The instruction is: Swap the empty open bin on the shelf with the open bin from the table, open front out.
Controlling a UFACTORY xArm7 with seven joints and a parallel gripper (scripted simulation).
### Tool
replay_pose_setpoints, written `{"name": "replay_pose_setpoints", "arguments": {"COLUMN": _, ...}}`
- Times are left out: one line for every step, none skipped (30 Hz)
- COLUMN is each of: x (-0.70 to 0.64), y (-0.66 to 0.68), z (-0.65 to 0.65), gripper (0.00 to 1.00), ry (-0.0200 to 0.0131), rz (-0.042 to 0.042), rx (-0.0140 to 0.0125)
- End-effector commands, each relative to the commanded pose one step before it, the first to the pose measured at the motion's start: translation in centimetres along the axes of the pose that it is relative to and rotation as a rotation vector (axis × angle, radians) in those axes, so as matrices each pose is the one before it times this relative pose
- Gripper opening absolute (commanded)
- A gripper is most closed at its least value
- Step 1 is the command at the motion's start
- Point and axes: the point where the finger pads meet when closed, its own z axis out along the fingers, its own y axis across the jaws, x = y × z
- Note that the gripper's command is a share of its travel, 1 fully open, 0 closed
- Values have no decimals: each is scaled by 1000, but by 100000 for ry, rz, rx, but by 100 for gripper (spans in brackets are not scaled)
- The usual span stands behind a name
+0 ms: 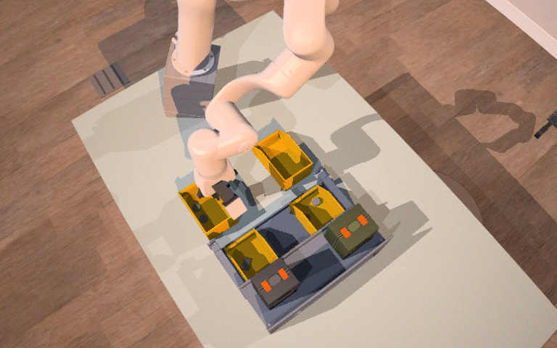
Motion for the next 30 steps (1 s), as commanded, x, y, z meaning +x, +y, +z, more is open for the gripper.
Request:
{"name": "replay_pose_setpoints", "arguments": {"x": 89, "y": 86, "z": 564, "gripper": 26, "ry": 256, "rz": 66, "rx": -152}}
{"name": "replay_pose_setpoints", "arguments": {"x": 1, "y": 0, "z": 143, "gripper": 26, "ry": 0, "rz": -1, "rx": -1}}
{"name": "replay_pose_setpoints", "arguments": {"x": 0, "y": 0, "z": 137, "gripper": 26, "ry": 0, "rz": 0, "rx": 0}}
{"name": "replay_pose_setpoints", "arguments": {"x": -1, "y": 0, "z": 131, "gripper": 26, "ry": 0, "rz": 2, "rx": 2}}
{"name": "replay_pose_setpoints", "arguments": {"x": 1, "y": 0, "z": 124, "gripper": 26, "ry": 0, "rz": -2, "rx": -2}}
{"name": "replay_pose_setpoints", "arguments": {"x": 0, "y": 0, "z": 116, "gripper": 26, "ry": 0, "rz": 0, "rx": 0}}
{"name": "replay_pose_setpoints", "arguments": {"x": 0, "y": 0, "z": 108, "gripper": 26, "ry": 0, "rz": 1, "rx": 1}}
{"name": "replay_pose_setpoints", "arguments": {"x": -1, "y": 0, "z": 99, "gripper": 26, "ry": 0, "rz": 1, "rx": 1}}
{"name": "replay_pose_setpoints", "arguments": {"x": 1, "y": 0, "z": 90, "gripper": 26, "ry": 0, "rz": -1, "rx": -1}}
{"name": "replay_pose_setpoints", "arguments": {"x": 0, "y": 0, "z": 80, "gripper": 26, "ry": 0, "rz": -1, "rx": -1}}
{"name": "replay_pose_setpoints", "arguments": {"x": 0, "y": 0, "z": 71, "gripper": 26, "ry": 0, "rz": 0, "rx": 0}}
{"name": "replay_pose_setpoints", "arguments": {"x": 0, "y": 0, "z": 0, "gripper": 26, "ry": 0, "rz": 0, "rx": 0}}
{"name": "replay_pose_setpoints", "arguments": {"x": 0, "y": 0, "z": 0, "gripper": 26, "ry": 0, "rz": 0, "rx": 0}}
{"name": "replay_pose_setpoints", "arguments": {"x": 0, "y": 0, "z": 61, "gripper": 26, "ry": 0, "rz": 0, "rx": 0}}
{"name": "replay_pose_setpoints", "arguments": {"x": 0, "y": 0, "z": 51, "gripper": 26, "ry": 0, "rz": 0, "rx": 0}}
{"name": "replay_pose_setpoints", "arguments": {"x": 0, "y": 0, "z": 42, "gripper": 26, "ry": 0, "rz": 0, "rx": 0}}
{"name": "replay_pose_setpoints", "arguments": {"x": 0, "y": 0, "z": 33, "gripper": 26, "ry": 0, "rz": 0, "rx": 0}}
{"name": "replay_pose_setpoints", "arguments": {"x": 0, "y": 0, "z": 25, "gripper": 26, "ry": 0, "rz": 0, "rx": 0}}
{"name": "replay_pose_setpoints", "arguments": {"x": 0, "y": 0, "z": 17, "gripper": 26, "ry": 0, "rz": 0, "rx": 0}}
{"name": "replay_pose_setpoints", "arguments": {"x": 0, "y": 0, "z": 11, "gripper": 26, "ry": 0, "rz": 0, "rx": 0}}
{"name": "replay_pose_setpoints", "arguments": {"x": 0, "y": 0, "z": 6, "gripper": 26, "ry": 0, "rz": 0, "rx": 0}}
{"name": "replay_pose_setpoints", "arguments": {"x": 0, "y": 0, "z": 2, "gripper": 26, "ry": 0, "rz": 0, "rx": 0}}
{"name": "replay_pose_setpoints", "arguments": {"x": 0, "y": 0, "z": 0, "gripper": 26, "ry": 0, "rz": 0, "rx": 0}}
{"name": "replay_pose_setpoints", "arguments": {"x": 0, "y": 0, "z": 0, "gripper": 26, "ry": 0, "rz": 0, "rx": 0}}
{"name": "replay_pose_setpoints", "arguments": {"x": 0, "y": 0, "z": 0, "gripper": 26, "ry": 0, "rz": 0, "rx": 0}}
{"name": "replay_pose_setpoints", "arguments": {"x": 0, "y": 0, "z": 0, "gripper": 26, "ry": 0, "rz": 0, "rx": 0}}
{"name": "replay_pose_setpoints", "arguments": {"x": 0, "y": 0, "z": 0, "gripper": 26, "ry": 0, "rz": 0, "rx": 0}}
{"name": "replay_pose_setpoints", "arguments": {"x": 0, "y": 0, "z": 0, "gripper": 26, "ry": 0, "rz": 0, "rx": 0}}
{"name": "replay_pose_setpoints", "arguments": {"x": 0, "y": 0, "z": 0, "gripper": 26, "ry": 0, "rz": 0, "rx": 0}}
{"name": "replay_pose_setpoints", "arguments": {"x": 0, "y": 0, "z": 0, "gripper": 26, "ry": 0, "rz": 0, "rx": 0}}
